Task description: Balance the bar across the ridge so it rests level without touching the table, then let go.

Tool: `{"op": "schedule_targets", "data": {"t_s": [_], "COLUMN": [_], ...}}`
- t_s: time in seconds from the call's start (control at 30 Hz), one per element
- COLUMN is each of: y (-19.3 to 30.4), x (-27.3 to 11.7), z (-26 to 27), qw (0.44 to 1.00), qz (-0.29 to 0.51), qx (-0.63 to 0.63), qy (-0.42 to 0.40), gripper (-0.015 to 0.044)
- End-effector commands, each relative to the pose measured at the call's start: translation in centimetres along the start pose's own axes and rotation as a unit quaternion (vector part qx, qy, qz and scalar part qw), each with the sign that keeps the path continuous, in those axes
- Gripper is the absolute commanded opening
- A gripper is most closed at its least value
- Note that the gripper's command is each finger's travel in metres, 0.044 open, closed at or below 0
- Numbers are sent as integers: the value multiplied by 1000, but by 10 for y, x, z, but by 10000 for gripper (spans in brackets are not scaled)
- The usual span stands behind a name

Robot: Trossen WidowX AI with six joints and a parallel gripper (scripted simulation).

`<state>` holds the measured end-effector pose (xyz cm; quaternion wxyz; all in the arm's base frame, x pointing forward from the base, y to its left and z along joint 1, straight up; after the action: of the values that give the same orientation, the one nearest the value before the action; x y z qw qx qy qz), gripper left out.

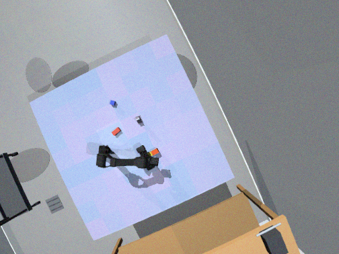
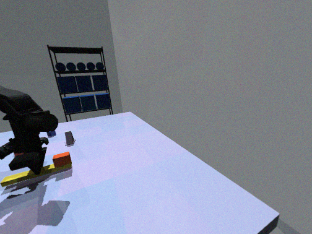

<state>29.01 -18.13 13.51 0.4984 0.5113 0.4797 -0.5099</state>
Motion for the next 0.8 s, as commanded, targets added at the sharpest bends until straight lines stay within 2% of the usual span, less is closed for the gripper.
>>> {"op": "schedule_targets", "data": {"t_s": [0.0, 0.77], "y": [2, 2], "x": [-13, -71], "z": [1, 1], "qw": [1000, 1000], "qz": [4, 3], "qx": [1, 2], "qy": [-1, 0], "gripper": [0, 0]}}
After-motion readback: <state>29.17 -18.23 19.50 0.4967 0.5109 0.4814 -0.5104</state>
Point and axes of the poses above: the point midway between the two fingers, 35 mm back from their tips, its own x axis out along the fingers, its own z axis across the jaws, y = z × x, the point moved 7 cm from there along -x, back along the fingers, and after that the axes turned 6 degrees about x, right-handed, at the moved point
